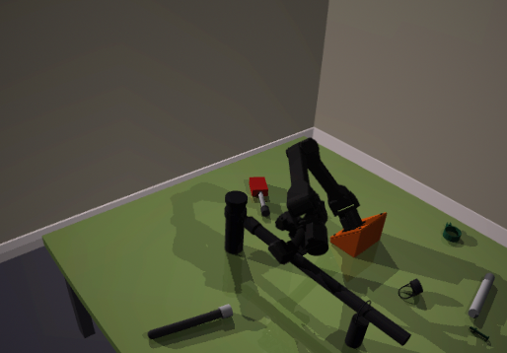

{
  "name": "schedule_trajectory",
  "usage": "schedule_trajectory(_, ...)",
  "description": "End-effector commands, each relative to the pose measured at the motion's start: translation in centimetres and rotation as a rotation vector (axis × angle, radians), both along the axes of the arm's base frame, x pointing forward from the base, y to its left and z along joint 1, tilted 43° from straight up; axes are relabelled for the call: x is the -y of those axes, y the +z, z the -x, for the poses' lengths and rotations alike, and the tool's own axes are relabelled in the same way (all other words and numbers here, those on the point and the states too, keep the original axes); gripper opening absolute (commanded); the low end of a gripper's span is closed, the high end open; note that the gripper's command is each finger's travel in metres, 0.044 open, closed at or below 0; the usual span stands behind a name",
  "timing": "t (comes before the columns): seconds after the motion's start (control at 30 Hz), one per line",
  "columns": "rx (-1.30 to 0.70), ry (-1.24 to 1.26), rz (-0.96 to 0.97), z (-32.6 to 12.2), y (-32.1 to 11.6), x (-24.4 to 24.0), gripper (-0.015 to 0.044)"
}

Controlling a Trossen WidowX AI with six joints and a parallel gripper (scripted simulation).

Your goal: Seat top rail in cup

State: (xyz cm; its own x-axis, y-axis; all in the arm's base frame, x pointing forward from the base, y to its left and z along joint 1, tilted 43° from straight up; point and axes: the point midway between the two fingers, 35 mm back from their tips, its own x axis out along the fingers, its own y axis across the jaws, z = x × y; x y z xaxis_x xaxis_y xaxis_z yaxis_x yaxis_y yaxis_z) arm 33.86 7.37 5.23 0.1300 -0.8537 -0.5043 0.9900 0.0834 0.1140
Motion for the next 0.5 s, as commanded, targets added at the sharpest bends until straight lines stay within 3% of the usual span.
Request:
schedule_trajectory(0.0, 0.007, 0.007, 0.006, -0.10, 0.37, 0.05, 0.0000)
schedule_trajectory(0.47, 0.000, 0.000, 0.000, 0.00, 0.00, 0.00, 0.0000)
